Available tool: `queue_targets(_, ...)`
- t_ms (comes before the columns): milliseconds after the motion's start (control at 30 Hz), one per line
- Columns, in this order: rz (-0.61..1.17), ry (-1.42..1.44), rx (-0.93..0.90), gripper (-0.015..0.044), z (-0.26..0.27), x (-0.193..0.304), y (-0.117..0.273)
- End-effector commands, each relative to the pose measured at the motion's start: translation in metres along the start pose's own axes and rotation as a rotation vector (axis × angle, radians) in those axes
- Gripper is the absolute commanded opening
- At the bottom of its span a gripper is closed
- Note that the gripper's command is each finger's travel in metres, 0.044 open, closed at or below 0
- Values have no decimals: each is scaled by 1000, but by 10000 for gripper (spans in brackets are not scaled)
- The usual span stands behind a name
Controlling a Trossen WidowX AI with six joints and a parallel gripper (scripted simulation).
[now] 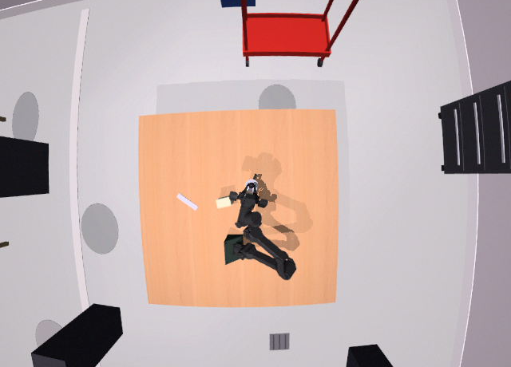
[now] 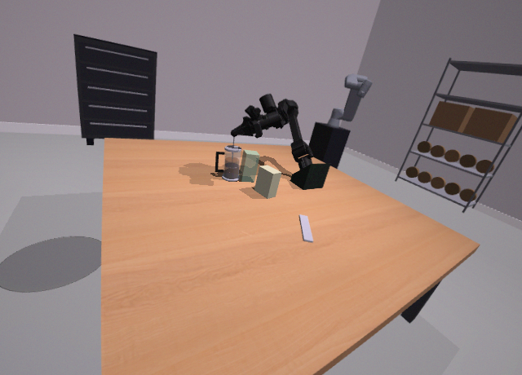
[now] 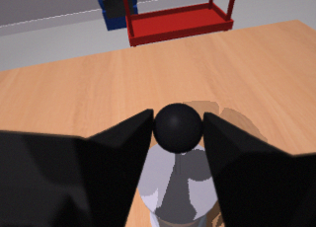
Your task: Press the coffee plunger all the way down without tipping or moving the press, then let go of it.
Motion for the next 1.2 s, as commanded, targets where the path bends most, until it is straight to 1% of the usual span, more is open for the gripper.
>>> queue_targets(0,65,51,8,122,3,26,-11)
queue_targets(400,63,51,10,122,3,26,-20)
queue_targets(1167,63,51,11,122,7,24,-22)
Point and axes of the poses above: the point midway between the two fingers, 35 mm back from their tips, its own y axis back along the fingers, its own z axis across the jaws, x = y × z, the point moved 6 cm from there along y, back along the fingers, and after that the axes turned 7 degrees about y, right-handed, at the moved point
